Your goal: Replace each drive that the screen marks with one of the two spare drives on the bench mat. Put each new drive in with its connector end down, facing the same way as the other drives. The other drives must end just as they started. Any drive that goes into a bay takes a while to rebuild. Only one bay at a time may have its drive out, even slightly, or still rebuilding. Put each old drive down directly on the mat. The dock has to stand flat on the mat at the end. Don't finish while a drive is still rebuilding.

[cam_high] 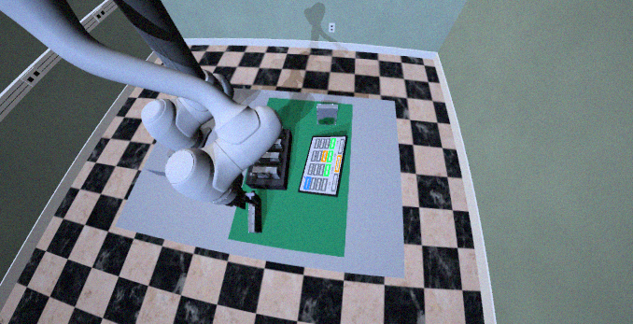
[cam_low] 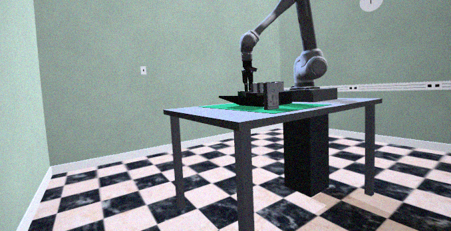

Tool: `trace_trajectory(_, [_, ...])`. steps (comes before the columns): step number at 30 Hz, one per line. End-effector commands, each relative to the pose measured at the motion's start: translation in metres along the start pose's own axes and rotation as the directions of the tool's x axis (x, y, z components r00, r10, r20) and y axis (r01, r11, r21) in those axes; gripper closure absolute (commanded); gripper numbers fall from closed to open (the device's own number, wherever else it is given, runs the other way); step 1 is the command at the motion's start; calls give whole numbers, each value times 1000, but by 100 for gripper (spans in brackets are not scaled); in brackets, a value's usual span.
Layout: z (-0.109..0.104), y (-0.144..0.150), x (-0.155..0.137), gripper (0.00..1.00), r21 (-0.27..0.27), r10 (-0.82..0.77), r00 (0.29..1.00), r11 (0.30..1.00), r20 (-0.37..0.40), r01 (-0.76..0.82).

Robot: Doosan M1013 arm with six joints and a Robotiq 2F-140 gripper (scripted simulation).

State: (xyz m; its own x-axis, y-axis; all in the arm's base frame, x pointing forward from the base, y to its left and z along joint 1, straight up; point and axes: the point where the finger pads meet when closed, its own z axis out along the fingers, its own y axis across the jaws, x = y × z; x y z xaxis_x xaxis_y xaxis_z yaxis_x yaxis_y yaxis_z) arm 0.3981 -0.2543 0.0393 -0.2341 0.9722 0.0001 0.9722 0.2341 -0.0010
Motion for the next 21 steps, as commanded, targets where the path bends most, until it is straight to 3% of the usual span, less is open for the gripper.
trace_trajectory(1, [1, 0, 0, 60, -1, 0, 1000, 1000, 0, 0])
trace_trajectory(21, [34, 0, 0, 60, -1, 0, 1000, 1000, 0, 0])
